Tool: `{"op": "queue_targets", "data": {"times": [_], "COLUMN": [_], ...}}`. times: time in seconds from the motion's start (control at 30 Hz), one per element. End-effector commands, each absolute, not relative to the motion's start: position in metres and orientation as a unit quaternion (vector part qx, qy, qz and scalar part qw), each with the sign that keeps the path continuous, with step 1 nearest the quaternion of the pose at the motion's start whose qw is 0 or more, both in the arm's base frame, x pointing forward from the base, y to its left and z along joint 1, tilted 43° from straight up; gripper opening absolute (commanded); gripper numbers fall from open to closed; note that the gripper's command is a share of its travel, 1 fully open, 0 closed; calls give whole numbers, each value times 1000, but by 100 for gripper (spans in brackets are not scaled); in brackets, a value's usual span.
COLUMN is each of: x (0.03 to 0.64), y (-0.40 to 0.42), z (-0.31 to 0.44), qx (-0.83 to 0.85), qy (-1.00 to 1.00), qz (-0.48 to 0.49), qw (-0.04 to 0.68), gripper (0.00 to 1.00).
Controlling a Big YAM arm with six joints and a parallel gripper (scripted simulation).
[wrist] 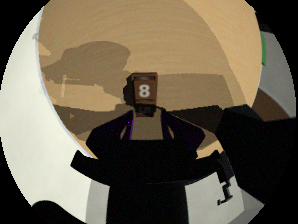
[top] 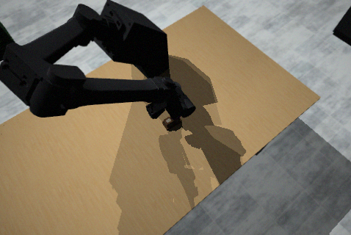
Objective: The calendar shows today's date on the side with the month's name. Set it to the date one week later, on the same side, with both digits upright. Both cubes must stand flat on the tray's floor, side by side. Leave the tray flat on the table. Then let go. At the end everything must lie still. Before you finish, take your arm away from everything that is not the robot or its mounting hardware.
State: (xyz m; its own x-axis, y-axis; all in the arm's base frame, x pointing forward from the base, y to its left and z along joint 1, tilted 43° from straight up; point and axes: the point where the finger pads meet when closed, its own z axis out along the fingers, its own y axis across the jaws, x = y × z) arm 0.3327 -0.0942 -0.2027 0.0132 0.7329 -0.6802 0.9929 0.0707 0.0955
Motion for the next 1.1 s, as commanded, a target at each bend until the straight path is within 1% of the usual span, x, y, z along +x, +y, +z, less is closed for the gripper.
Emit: {"op": "queue_targets", "data": {"times": [0.0, 1.07], "x": [340, 340], "y": [-91, -94], "z": [-205, -204], "qx": [639, 641], "qy": [674, 672], "qz": [-212, -212], "qw": [304, 304], "gripper": [45, 45]}}
